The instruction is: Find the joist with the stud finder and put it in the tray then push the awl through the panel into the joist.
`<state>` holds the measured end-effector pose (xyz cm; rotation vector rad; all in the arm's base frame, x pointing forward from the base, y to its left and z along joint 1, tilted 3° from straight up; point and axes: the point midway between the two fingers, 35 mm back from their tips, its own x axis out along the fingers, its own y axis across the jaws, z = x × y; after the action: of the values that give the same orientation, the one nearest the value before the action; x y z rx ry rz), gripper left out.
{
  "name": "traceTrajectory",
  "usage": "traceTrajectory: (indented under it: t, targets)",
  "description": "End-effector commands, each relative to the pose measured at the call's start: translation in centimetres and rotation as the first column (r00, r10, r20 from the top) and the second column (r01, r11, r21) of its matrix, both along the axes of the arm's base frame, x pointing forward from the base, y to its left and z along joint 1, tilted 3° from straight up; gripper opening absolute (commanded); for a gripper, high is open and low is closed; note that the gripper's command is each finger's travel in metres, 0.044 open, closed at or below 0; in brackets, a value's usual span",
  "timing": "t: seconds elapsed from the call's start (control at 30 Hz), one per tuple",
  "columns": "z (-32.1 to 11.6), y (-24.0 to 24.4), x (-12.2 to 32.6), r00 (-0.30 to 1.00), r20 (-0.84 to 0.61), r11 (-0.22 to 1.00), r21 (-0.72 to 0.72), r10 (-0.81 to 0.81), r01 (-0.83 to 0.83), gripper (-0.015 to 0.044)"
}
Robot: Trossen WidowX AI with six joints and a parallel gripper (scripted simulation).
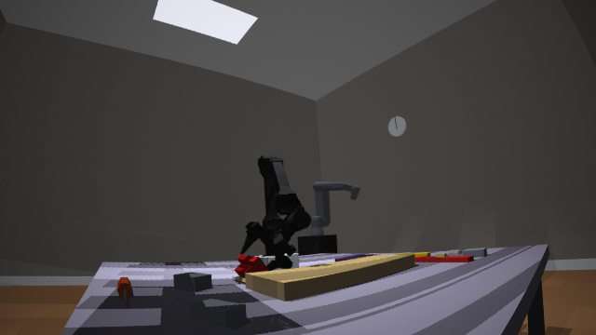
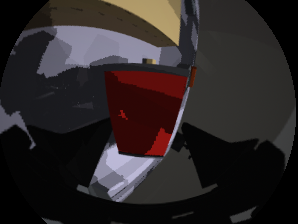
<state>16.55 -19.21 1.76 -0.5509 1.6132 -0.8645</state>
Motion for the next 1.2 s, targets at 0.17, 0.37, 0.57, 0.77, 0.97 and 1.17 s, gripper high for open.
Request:
traceTrajectory:
  t: [0.17,0.37,0.57,0.77,0.97,1.17]
  targets:
    - [0.9,0.7,0.5,1.0,0.013,1.0,-0.007,-0.002,0.003,0.044]
    - [1.3,1.2,0.6,1.0,0.013,1.0,-0.006,-0.002,0.002,0.044]
    - [3.7,2.8,1.4,1.0,0.013,1.0,0.006,0.0,0.0,0.044]
    - [10.4,6.5,1.6,1.0,0.001,1.0,0.009,0.0,0.0,0.044]
    - [8.1,5.5,1.7,1.0,-0.013,1.0,0.012,0.004,-0.004,0.044]
    - [8.1,5.5,1.7,1.0,-0.013,1.0,0.012,0.004,-0.004,0.044]
